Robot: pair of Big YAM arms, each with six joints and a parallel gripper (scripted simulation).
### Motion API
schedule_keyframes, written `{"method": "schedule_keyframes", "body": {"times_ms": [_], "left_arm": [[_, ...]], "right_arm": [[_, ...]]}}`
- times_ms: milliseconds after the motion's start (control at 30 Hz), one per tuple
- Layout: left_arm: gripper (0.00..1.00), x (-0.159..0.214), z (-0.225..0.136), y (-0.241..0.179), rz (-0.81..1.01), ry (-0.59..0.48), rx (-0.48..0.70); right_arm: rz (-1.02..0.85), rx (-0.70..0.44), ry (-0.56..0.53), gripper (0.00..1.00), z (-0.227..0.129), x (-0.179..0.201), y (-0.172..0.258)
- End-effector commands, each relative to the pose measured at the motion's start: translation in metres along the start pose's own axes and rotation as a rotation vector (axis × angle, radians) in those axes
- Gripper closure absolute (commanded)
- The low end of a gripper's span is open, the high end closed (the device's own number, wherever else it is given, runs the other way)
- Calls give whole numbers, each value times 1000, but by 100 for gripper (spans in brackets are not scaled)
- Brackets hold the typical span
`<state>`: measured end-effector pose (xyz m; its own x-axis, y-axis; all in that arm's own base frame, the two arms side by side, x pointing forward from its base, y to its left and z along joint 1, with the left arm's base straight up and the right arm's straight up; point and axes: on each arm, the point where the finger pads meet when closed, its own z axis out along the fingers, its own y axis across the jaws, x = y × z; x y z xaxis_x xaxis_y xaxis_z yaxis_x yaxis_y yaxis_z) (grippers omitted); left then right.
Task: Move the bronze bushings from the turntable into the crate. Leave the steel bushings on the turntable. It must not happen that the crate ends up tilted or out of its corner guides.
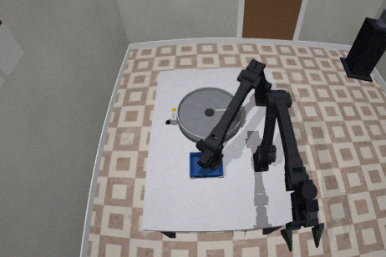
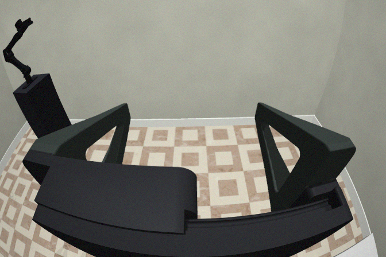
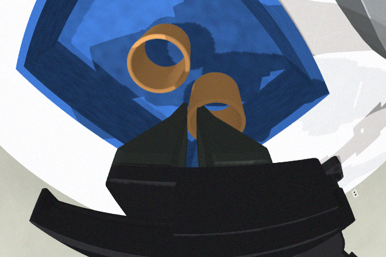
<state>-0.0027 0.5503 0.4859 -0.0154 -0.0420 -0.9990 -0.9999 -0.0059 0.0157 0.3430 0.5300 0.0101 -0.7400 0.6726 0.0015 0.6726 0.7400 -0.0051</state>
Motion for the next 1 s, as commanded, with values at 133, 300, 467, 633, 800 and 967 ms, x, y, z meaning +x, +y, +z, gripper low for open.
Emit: {"method": "schedule_keyframes", "body": {"times_ms": [133, 300, 467, 633, 800, 967], "left_arm": [[0, -14, -6, 3, -16, -42, -5], [0, -14, -6, 3, -16, -42, -5], [0, -14, -6, 3, -16, -42, -5], [0, -14, -6, 3, -16, -42, -5], [0, -14, -6, 3, -16, -42, -5], [0, -14, -6, 3, -16, -42, -5]], "right_arm": [[-7, -20, 2, 100, -1, 5, 5], [-7, -27, 4, 100, -5, 6, 7], [-7, -27, 4, 100, -5, 6, 7], [-7, -27, 4, 100, -5, 6, 7], [-7, -27, 4, 100, -5, 6, 7], [-7, -27, 4, 100, -5, 6, 7]]}}
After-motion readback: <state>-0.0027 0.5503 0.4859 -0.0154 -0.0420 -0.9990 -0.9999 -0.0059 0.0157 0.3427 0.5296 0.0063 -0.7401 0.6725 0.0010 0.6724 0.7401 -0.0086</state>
